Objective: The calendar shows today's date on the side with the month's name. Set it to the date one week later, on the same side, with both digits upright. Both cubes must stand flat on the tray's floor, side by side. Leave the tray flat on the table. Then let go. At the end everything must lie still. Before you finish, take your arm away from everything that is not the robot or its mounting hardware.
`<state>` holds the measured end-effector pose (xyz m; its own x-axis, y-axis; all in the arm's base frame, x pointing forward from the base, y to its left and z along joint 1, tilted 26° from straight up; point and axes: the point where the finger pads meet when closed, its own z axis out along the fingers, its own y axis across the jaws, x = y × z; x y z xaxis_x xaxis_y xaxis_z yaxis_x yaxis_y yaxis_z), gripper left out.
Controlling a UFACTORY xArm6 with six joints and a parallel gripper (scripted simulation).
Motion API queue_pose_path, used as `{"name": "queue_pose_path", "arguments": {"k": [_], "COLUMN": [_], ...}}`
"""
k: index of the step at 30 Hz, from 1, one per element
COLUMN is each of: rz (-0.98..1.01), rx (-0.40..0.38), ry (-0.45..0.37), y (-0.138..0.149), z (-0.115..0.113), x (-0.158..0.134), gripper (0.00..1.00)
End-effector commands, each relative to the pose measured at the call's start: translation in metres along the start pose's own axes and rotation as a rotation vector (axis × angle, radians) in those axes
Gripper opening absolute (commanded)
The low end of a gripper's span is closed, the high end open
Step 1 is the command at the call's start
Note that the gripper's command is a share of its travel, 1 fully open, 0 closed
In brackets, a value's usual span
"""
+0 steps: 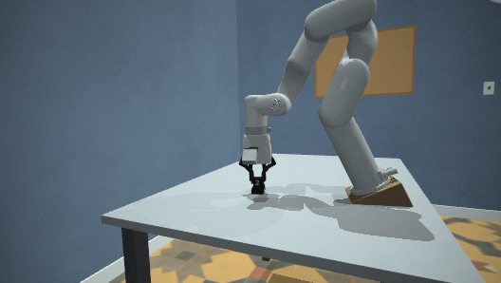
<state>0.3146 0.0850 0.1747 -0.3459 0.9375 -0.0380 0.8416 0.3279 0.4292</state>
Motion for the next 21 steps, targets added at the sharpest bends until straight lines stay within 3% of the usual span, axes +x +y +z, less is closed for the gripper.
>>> {"name": "queue_pose_path", "arguments": {"k": [1,21], "rz": [0.000,0.000], "rx": [-0.003,-0.003], "ry": [0.000,0.000], "y": [0.0012,0.0012], "z": [0.0013,0.0032], "x": [-0.0001,-0.0001], "gripper": [0.27,0.27]}}
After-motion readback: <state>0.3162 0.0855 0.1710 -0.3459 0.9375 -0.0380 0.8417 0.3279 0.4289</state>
